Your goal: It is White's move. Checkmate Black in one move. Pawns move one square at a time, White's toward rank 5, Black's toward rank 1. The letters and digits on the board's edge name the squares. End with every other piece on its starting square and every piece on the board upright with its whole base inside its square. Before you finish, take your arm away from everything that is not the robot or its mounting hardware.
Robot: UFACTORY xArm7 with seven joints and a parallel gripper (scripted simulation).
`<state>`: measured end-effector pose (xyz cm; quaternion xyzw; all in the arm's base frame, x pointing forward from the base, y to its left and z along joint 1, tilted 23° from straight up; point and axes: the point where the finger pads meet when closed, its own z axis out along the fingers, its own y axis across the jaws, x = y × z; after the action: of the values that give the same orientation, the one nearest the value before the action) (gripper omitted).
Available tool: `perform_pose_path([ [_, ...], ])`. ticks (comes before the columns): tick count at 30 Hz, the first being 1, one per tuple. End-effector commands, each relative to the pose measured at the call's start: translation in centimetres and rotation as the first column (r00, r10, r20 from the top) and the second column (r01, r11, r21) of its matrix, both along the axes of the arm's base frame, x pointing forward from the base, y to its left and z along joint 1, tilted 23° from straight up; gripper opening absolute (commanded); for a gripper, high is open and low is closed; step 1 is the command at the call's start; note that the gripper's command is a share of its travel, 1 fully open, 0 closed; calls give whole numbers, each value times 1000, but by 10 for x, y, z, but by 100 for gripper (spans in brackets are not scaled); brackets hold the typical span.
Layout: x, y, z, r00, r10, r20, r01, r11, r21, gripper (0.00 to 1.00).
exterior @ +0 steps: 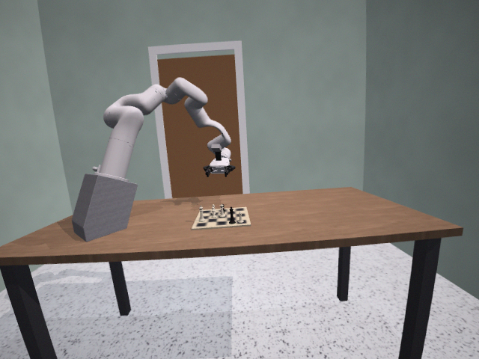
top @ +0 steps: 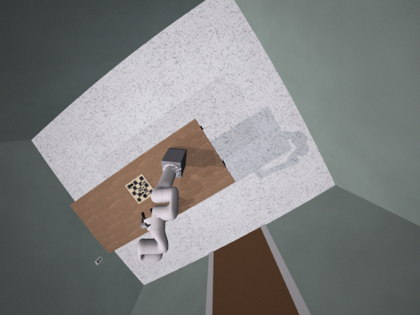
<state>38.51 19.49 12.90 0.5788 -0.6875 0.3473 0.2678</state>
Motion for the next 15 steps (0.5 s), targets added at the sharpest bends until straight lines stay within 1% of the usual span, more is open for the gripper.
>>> perform_pose_path([
  [1,5,-10,0,999,-37,-13,38,994,101,100],
  [2,9,-20,-3,997,-71,-28,76,975,209,100],
  [14,9,-20,-3,997,-71,-28,76,975,209,100],
  [15,13,-29,-5,993,-108,-39,115,940,322,100],
])
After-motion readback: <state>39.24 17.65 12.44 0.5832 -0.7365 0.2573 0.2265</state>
